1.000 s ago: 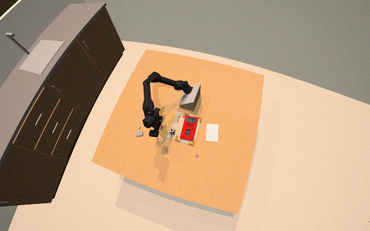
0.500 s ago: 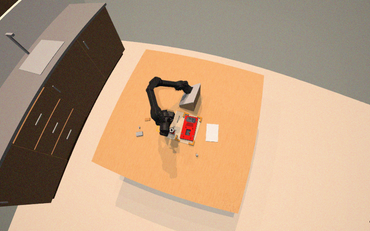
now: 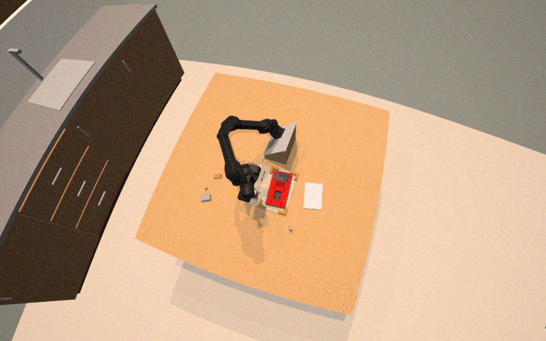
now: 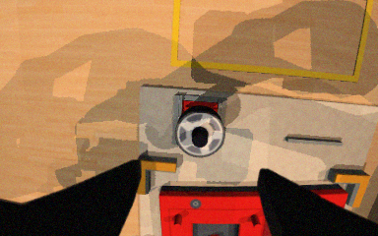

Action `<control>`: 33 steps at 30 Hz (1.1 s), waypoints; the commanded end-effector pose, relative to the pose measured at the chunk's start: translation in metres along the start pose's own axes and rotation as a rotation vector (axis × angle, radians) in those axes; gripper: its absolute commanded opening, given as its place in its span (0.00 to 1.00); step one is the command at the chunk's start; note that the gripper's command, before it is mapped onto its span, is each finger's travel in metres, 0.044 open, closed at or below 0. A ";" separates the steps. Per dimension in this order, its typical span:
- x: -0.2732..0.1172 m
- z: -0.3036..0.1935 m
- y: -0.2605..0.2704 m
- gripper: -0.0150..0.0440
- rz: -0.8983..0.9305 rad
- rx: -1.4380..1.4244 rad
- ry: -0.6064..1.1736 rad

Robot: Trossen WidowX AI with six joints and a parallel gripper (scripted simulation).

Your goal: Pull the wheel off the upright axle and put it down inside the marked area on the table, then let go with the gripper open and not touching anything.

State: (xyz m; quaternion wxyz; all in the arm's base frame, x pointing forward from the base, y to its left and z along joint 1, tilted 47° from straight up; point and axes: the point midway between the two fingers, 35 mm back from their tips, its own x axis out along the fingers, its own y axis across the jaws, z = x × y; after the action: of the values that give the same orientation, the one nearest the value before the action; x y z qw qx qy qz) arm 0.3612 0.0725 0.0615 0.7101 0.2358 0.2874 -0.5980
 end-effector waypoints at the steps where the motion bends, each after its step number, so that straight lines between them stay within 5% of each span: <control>1: 0.005 -0.002 0.002 0.76 -0.003 0.007 0.005; 15: 0.071 -0.001 0.000 0.76 -0.003 0.008 0.002; 22: 0.075 -0.001 -0.001 0.76 -0.003 0.008 0.001; 26: 0.071 0.000 0.000 0.58 -0.005 0.017 0.008; 33: 0.071 0.000 0.000 0.51 -0.005 0.017 0.008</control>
State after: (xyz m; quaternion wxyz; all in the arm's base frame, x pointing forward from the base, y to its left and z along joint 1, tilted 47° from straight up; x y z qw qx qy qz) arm 0.3696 0.0219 0.0120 0.7058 0.2428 0.2862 -0.6009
